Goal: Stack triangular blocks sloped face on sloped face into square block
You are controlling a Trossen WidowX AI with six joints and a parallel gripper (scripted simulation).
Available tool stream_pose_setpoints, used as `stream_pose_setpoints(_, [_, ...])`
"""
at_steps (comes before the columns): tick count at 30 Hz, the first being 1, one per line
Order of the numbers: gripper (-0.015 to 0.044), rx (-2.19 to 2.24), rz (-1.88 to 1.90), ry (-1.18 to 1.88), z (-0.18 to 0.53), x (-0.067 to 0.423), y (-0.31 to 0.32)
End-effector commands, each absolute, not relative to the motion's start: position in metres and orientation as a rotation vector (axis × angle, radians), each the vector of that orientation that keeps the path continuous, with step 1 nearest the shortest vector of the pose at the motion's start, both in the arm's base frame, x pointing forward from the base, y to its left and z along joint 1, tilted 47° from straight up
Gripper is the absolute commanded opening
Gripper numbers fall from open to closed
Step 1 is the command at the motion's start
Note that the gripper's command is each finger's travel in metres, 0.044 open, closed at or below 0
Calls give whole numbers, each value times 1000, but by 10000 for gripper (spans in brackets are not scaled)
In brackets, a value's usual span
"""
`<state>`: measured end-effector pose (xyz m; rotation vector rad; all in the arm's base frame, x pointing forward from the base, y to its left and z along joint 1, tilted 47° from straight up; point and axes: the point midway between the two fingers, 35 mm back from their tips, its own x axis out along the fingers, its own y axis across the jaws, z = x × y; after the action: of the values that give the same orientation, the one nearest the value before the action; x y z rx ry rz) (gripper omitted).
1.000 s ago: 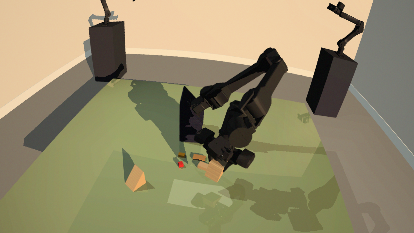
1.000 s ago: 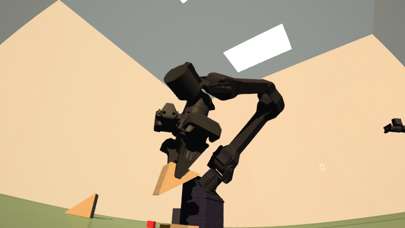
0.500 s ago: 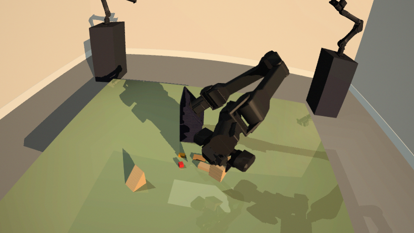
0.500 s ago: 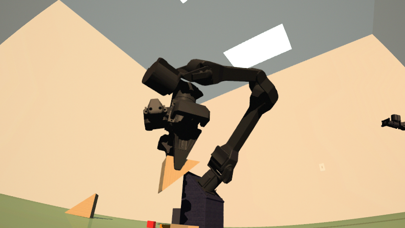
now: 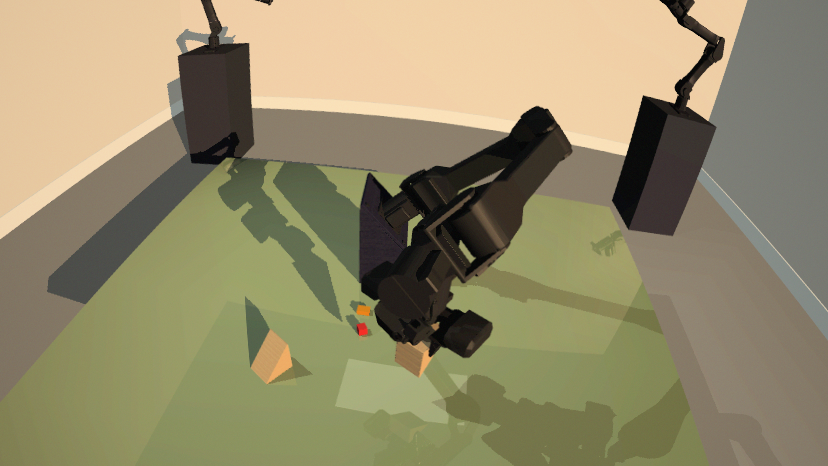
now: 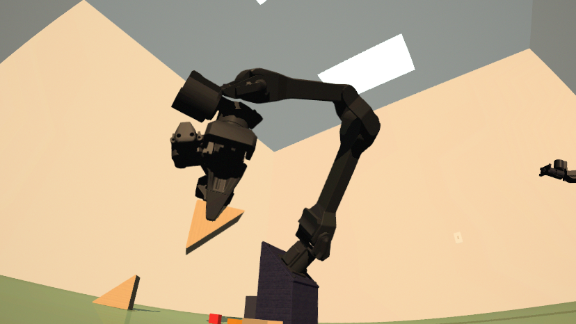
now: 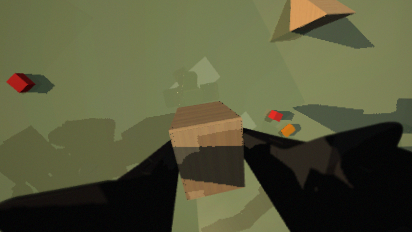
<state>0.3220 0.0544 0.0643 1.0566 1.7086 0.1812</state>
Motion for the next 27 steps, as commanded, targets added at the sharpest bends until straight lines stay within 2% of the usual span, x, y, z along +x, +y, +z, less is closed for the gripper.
stream_pose_setpoints(1, [0, 1052, 167, 1703, 56, 337, 38])
stream_pose_setpoints(27, [0, 1040, 122, 1707, -7, 389, -57])
